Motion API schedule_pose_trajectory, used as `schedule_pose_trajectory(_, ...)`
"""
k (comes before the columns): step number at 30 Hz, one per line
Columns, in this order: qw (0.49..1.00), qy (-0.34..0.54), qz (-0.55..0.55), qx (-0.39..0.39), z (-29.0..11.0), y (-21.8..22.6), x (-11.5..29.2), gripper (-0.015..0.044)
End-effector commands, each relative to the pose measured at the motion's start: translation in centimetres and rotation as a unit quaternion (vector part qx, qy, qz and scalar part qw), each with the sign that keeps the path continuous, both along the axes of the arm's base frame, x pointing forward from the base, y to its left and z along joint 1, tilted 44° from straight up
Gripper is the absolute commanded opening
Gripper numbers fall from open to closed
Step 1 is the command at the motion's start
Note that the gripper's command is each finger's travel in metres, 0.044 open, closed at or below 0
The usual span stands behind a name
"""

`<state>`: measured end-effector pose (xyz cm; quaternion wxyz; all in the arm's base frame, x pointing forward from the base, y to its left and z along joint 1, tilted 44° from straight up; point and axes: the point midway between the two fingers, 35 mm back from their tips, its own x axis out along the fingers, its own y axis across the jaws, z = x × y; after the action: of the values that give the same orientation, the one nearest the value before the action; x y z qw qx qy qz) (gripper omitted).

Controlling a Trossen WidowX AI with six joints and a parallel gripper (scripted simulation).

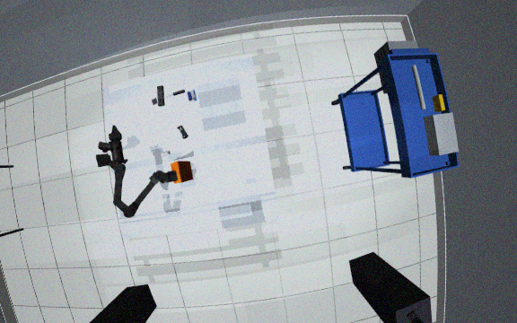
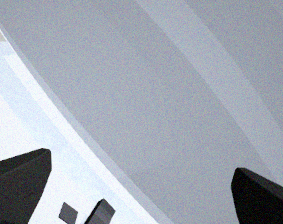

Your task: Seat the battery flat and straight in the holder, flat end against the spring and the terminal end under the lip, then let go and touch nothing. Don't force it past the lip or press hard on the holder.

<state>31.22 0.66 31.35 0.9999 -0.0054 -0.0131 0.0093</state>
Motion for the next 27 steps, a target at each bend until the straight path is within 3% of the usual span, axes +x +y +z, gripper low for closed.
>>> schedule_pose_trajectory(1, 1.000, 0.008, 0.004, -0.008, -0.4, 0.1, 0.1, 0.0374)
schedule_pose_trajectory(6, 0.956, 0.178, 0.137, -0.187, -10.7, 2.9, 0.8, 0.0246)
schedule_pose_trajectory(14, 0.802, 0.300, 0.410, -0.312, -22.5, 6.8, -4.8, 0.0246)
schedule_pose_trajectory(20, 0.692, 0.285, 0.595, -0.295, -26.3, 9.3, -11.1, 0.0246)
schedule_pose_trajectory(27, 0.687, 0.281, 0.604, -0.291, -26.4, 9.4, -11.5, 0.0246)
